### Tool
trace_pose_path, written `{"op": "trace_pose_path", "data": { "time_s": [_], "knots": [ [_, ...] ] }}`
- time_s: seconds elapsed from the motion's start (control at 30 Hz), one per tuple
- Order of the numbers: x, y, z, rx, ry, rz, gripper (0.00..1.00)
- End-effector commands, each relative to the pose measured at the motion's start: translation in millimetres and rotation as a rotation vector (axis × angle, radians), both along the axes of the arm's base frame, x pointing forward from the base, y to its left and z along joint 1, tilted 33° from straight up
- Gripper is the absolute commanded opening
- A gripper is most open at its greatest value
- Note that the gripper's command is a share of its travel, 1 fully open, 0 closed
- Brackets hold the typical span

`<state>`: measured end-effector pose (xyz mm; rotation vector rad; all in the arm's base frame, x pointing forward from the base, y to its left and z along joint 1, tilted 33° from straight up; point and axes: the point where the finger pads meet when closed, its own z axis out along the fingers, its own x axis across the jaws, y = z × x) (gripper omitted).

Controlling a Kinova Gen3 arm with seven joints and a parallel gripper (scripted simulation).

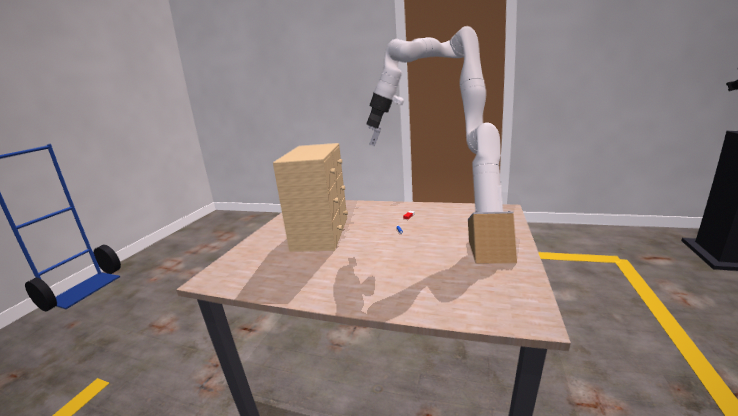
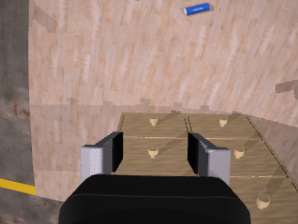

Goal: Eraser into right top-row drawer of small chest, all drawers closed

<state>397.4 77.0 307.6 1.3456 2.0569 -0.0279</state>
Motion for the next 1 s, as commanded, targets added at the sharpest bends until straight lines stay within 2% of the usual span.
{"op": "trace_pose_path", "data": {
  "time_s": [0.0, 0.23, 0.97],
  "knots": [
    [-1.2, -4.8, -1.8, 0.006, -0.026, 0.016, 1.00],
    [8.0, -8.7, -11.5, 0.030, -0.105, 0.069, 1.00],
    [24.0, -15.4, -28.3, 0.072, -0.245, 0.163, 1.00]
  ]
}}
